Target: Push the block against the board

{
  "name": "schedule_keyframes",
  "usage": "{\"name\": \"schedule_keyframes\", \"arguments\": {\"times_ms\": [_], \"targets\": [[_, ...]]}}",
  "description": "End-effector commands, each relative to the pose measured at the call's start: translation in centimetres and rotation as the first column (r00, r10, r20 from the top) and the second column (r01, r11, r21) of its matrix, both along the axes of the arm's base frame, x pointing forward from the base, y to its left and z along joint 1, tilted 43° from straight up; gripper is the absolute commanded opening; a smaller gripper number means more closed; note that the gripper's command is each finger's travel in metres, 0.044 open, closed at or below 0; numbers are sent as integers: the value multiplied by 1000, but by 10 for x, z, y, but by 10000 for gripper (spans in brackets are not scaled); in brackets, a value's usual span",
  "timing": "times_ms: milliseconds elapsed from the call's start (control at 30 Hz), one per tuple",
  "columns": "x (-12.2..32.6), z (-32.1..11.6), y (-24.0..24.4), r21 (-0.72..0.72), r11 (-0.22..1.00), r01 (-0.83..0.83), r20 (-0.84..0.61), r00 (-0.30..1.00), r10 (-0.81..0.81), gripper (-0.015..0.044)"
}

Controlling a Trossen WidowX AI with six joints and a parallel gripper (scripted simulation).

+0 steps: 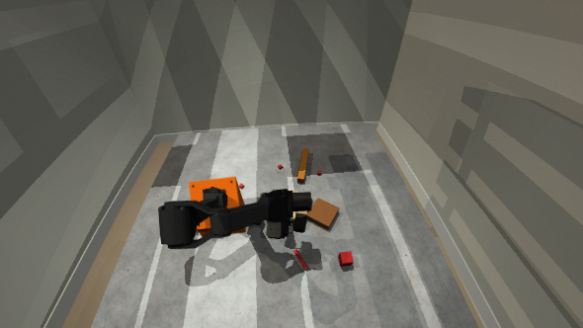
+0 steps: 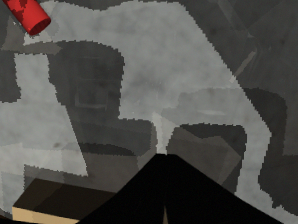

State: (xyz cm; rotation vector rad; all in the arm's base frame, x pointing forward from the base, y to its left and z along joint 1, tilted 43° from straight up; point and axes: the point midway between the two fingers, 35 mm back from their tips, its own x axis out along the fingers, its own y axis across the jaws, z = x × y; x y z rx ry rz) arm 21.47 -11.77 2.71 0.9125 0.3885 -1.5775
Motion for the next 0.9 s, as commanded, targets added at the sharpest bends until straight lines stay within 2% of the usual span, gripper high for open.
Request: {"name": "schedule_keyframes", "arguments": {"times_ms": [0, 167, 433, 867], "targets": [[0, 15, 8, -9, 1000, 7, 14, 1000, -7, 0], [1, 13, 10, -8, 1000, -10, -1, 1000, 10, 0], [19, -6, 34, 24, 978, -207, -175, 962, 208, 0], [37, -43, 79, 130, 860, -494, -431, 753, 497, 0]]}}
